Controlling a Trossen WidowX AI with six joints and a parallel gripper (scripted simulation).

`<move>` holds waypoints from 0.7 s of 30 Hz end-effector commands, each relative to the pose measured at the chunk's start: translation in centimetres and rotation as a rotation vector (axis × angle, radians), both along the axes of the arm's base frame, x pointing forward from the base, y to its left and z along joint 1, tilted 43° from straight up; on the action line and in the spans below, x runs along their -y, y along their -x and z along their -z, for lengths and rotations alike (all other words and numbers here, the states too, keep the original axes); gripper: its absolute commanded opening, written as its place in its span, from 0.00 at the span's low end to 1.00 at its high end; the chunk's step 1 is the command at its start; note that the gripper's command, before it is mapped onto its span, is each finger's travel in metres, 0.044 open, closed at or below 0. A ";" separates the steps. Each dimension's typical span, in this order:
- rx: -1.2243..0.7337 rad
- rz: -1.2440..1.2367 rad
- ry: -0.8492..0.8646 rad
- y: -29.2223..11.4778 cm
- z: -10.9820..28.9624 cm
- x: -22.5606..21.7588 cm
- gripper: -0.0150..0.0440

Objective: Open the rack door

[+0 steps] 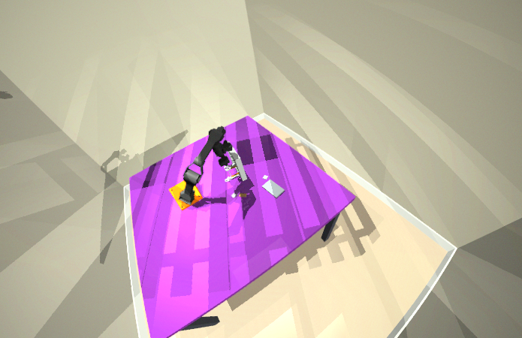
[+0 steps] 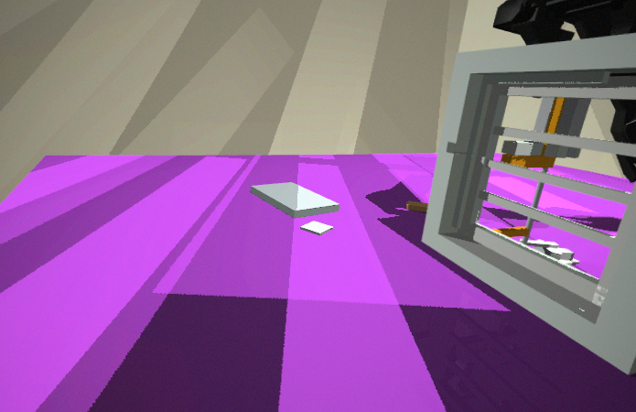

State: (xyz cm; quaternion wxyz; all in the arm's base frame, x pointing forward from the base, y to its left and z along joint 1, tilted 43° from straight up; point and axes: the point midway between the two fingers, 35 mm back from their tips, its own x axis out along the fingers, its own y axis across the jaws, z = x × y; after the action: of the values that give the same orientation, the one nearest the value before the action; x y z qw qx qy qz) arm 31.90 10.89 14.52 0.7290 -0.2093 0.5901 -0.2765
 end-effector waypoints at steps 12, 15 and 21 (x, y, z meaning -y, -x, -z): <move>-0.100 0.014 0.026 -0.1 1.8 1.6 0.75; -0.100 0.014 0.026 -0.1 1.8 1.6 0.62; -0.100 0.014 0.026 -0.1 1.8 1.6 0.42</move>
State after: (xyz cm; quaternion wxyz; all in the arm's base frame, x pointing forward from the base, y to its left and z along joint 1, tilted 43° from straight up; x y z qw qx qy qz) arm 32.11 9.38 12.86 0.6979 -0.2248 0.6193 -0.2807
